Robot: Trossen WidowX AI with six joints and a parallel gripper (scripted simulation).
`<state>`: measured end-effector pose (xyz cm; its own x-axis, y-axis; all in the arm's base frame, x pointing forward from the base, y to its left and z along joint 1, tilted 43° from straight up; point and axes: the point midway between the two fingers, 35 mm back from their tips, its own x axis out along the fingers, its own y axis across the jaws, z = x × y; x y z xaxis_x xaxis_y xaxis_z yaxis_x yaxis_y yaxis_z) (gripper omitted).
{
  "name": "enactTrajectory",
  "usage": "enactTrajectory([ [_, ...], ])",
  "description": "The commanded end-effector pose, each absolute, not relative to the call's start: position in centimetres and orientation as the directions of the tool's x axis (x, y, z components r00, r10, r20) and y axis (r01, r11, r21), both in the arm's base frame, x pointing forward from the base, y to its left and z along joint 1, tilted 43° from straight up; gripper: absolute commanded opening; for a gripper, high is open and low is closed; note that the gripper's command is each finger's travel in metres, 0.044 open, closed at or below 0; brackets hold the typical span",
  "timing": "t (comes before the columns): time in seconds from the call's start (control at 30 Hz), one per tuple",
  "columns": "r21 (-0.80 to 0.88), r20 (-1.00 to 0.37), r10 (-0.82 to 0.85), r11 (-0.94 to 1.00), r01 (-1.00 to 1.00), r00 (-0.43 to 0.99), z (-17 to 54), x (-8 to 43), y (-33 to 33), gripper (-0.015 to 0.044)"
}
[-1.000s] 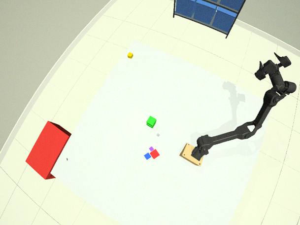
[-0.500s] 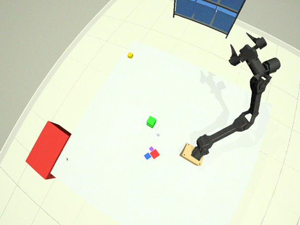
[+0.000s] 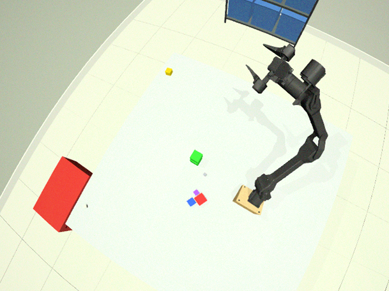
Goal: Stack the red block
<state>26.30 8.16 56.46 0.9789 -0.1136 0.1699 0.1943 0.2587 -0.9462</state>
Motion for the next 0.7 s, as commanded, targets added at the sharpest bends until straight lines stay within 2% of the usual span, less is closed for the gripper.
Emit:
enactTrajectory([
  [0.0, -0.939, 0.051, -0.056, 0.338, 0.067, 0.997, 52.1, 29.5, 12.0, 0.0440],
  [0.33, -0.824, -0.255, 0.010, 0.521, -0.222, 0.967, 40.1, 34.4, 19.2, 0.0440],
  [0.67, -0.623, -0.545, -0.021, 0.680, -0.387, 0.838, 27.0, 35.5, 23.5, 0.0440],
])
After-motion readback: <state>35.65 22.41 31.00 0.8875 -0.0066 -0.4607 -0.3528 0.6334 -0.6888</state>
